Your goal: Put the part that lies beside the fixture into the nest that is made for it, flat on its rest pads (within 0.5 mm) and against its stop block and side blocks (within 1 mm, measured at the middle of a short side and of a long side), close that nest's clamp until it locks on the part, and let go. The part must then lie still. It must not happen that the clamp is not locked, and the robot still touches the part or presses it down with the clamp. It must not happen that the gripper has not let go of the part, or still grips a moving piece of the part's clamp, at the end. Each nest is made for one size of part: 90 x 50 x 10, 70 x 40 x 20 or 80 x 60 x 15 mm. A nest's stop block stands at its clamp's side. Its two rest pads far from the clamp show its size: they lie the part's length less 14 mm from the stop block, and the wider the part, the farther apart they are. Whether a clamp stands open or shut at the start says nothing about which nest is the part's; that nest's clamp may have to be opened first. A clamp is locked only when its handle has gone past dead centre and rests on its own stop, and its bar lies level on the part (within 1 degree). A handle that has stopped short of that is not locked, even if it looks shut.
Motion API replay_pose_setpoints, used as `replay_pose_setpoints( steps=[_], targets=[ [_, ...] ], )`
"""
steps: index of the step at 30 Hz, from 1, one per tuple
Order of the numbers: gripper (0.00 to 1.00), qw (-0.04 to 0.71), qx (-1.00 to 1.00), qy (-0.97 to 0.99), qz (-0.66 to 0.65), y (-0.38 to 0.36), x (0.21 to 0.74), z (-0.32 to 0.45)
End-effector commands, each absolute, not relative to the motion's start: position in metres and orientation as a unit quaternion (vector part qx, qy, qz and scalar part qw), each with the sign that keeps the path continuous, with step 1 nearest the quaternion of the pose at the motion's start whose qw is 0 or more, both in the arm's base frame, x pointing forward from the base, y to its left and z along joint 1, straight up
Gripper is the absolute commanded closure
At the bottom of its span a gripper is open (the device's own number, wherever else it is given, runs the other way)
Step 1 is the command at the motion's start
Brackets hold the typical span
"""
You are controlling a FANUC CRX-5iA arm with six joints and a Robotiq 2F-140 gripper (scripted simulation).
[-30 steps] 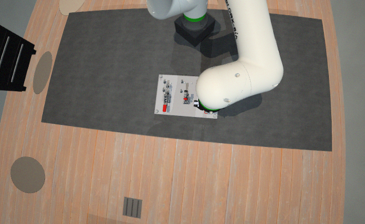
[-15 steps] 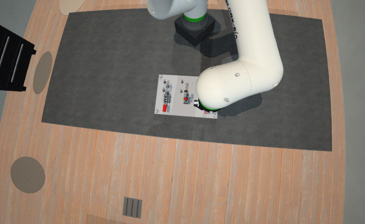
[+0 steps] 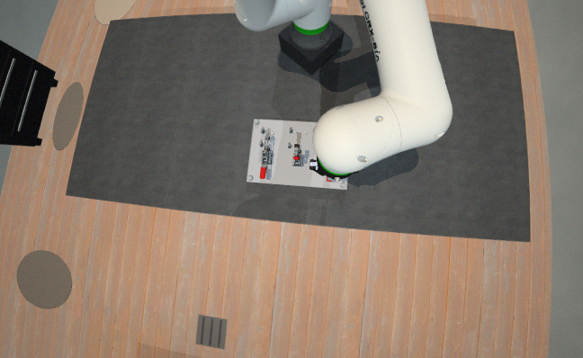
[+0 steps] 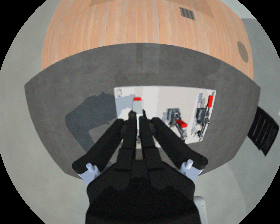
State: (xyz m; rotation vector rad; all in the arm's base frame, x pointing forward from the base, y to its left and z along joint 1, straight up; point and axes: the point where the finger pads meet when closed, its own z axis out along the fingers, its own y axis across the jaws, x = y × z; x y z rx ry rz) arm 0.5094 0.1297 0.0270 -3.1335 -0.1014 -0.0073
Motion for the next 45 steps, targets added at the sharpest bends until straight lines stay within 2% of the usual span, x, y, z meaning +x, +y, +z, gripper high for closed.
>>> replay_pose_setpoints(
  steps=[1, 45],
  targets=[
    [1.0, 0.003, -0.999, -0.032, -0.003, 0.1297, 0.5096, 0.0272],
    [1.0, 0.003, -0.999, -0.032, -0.003, 0.1298, 0.5097, 0.0238]
  ],
)
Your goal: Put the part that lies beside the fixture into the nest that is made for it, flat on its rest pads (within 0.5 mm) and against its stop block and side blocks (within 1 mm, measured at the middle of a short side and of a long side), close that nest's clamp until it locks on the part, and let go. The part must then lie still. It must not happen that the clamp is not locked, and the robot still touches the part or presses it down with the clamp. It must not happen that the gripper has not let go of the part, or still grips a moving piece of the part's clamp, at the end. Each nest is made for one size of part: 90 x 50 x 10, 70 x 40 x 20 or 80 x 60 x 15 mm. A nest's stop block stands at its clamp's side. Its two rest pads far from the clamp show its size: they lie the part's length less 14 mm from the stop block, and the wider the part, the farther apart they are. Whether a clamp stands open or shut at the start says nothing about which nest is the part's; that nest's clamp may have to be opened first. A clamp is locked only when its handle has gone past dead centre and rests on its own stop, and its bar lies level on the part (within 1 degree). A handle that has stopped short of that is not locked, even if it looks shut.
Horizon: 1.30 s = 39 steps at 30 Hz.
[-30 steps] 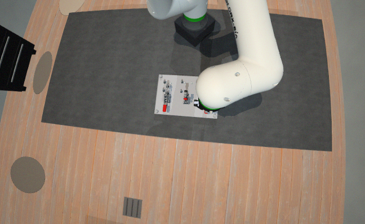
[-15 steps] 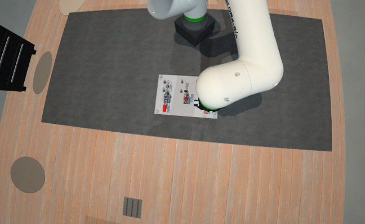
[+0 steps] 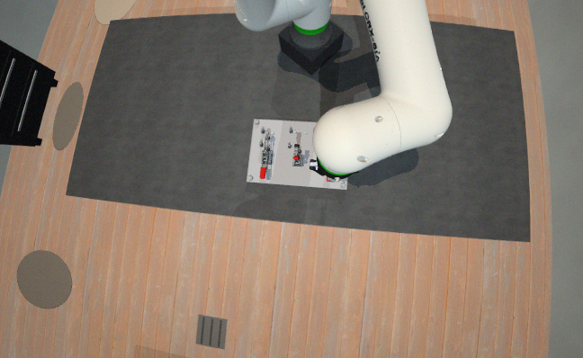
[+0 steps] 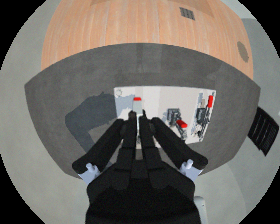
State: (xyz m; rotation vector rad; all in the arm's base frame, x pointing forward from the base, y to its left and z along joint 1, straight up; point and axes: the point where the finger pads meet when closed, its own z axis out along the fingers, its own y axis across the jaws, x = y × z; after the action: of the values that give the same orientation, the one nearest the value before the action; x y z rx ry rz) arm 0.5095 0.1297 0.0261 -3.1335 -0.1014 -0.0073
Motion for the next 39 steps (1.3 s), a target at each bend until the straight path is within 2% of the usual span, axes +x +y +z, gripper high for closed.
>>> replay_pose_setpoints(
  steps=[1, 39],
  targets=[
    [1.0, 0.003, -0.999, -0.032, -0.003, 0.13, 0.51, 0.022],
    [1.0, 0.003, -0.999, -0.032, -0.003, 0.13, 0.51, 0.012]
  ],
)
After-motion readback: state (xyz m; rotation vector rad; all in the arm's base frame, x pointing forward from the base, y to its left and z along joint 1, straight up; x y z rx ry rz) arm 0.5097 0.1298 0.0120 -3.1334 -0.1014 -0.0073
